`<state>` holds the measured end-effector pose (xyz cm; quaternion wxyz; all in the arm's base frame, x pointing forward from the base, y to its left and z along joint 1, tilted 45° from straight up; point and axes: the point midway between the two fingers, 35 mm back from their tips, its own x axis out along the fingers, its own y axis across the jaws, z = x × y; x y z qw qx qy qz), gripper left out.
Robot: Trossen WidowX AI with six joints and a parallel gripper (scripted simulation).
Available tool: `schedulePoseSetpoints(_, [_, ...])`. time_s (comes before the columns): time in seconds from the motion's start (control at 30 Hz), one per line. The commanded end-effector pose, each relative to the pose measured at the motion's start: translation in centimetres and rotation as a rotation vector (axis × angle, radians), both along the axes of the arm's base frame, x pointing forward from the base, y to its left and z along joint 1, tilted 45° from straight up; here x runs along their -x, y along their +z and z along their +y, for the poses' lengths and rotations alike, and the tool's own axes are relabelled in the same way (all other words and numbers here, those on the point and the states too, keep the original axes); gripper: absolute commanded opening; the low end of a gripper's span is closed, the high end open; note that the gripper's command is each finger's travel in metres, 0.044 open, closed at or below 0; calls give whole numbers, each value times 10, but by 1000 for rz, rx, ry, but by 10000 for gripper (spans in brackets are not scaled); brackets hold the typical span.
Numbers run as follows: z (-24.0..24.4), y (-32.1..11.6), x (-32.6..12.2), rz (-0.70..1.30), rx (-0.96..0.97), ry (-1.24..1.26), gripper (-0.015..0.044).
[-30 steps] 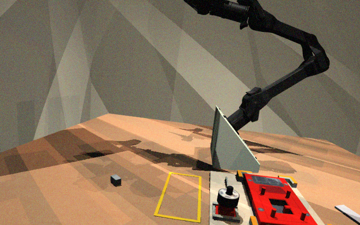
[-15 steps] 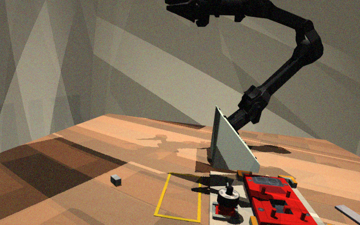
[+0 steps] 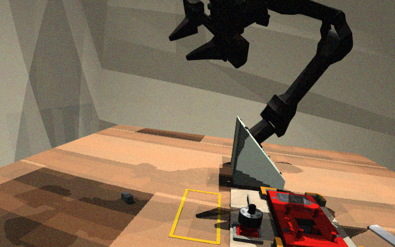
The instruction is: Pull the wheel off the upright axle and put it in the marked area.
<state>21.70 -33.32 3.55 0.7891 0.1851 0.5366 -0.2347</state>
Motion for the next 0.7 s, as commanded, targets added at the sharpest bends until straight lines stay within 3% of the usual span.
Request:
schedulePoseSetpoints(0.0, [41,-16,-41,-6,-165,170,300])
schedulePoseSetpoints(0.43, [204,-39,-124,26,-772,565,300])
schedulePoseSetpoints(0.67, [214,-39,-128,31,-804,578,300])
